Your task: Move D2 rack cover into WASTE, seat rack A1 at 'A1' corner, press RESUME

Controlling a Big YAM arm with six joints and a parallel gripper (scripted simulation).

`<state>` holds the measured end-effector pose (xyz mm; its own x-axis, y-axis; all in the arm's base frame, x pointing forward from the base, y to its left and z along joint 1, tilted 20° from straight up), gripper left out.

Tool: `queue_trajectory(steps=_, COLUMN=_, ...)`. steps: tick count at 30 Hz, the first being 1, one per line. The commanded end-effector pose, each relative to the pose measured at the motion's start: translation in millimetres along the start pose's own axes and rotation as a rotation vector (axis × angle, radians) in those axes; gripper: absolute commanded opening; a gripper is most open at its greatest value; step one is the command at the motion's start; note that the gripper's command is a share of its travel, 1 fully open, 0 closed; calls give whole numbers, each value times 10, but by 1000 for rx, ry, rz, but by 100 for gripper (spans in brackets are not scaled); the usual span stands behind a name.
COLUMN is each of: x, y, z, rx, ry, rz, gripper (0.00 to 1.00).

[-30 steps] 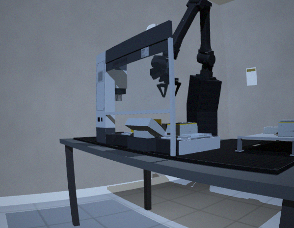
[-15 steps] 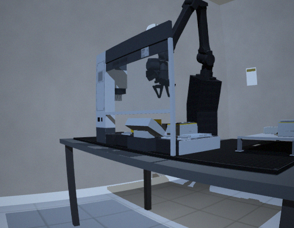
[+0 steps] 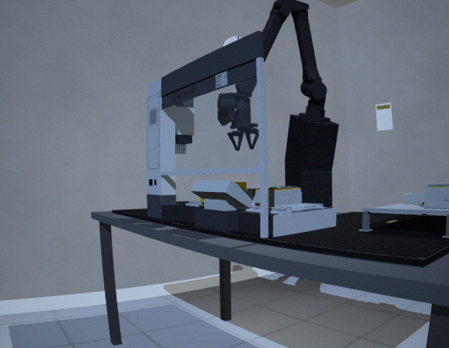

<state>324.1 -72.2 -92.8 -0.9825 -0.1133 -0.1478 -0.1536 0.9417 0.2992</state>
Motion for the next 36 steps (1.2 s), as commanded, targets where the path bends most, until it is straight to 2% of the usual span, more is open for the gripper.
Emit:
queue_trajectory(steps=1, x=-72, y=-174, z=-11, rx=5, ry=-19, rz=-51, gripper=100)
queue_trajectory(steps=17, x=297, y=-858, z=-17, rx=6, ry=-13, rz=-49, gripper=100)
queue_trajectory(steps=19, x=297, y=-858, z=-17, rx=6, ry=-13, rz=-49, gripper=100)
queue_trajectory(steps=34, x=653, y=-1545, z=-24, rx=8, ry=-12, rz=-49, gripper=100)
queue_trajectory(steps=36, x=653, y=-1545, z=-24, rx=8, ry=-12, rz=-49, gripper=100)
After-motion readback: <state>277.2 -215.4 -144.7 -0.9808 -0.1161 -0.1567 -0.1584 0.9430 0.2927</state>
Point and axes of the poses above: the point where the finger pads meet when closed, its own z axis out along the fingers, its own y axis across the jaws, x = y × z, the point moved 3 cm from there along -z, back along the fingers, and after that the axes turned 13 degrees about -z, right-handed, at the moved point
